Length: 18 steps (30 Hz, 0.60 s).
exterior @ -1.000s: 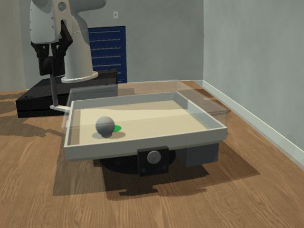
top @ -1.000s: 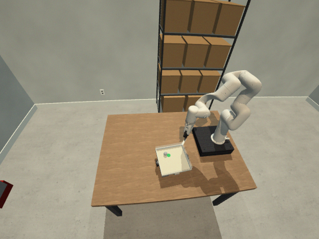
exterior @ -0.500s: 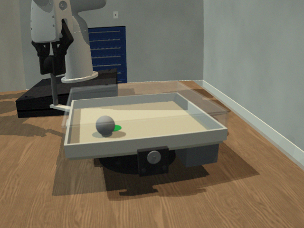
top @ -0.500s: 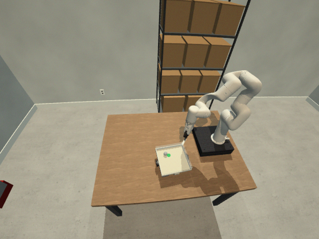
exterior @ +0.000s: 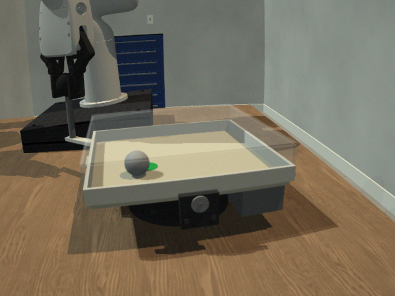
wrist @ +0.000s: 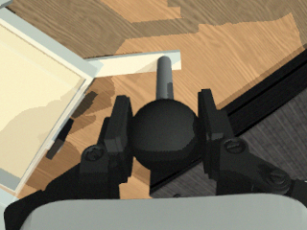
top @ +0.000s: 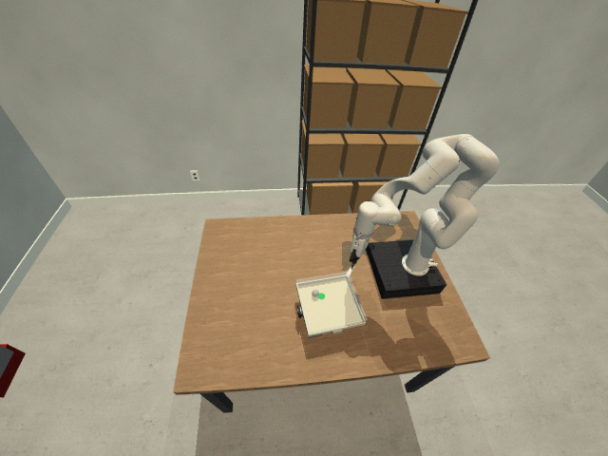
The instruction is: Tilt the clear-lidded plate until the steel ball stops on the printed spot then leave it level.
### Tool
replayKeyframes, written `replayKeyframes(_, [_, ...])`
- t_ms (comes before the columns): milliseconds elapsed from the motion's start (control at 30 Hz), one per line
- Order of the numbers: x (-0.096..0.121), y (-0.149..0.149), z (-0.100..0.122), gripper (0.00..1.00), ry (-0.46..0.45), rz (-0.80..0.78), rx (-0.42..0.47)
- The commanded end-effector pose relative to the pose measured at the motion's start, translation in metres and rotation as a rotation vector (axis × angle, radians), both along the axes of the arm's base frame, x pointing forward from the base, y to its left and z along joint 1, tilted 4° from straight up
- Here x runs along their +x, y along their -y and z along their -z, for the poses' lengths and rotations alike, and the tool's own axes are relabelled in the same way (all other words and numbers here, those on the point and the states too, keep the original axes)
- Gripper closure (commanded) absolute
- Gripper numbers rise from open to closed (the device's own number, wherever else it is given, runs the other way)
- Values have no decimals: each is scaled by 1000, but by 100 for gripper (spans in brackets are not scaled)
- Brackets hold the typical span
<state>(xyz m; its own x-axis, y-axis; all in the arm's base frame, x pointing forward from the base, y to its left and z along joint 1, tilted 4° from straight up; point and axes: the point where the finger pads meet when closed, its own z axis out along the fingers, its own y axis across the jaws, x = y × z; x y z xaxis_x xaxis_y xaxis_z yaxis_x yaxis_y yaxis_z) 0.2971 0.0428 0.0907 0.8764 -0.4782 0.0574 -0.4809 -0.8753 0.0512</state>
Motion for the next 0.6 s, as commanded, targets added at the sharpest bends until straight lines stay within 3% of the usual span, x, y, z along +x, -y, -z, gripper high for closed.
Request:
replayKeyframes(0, [1, 0, 0, 100, 1, -1, 0])
replayKeyframes(567, [-1, -2, -2, 100, 1, -1, 0])
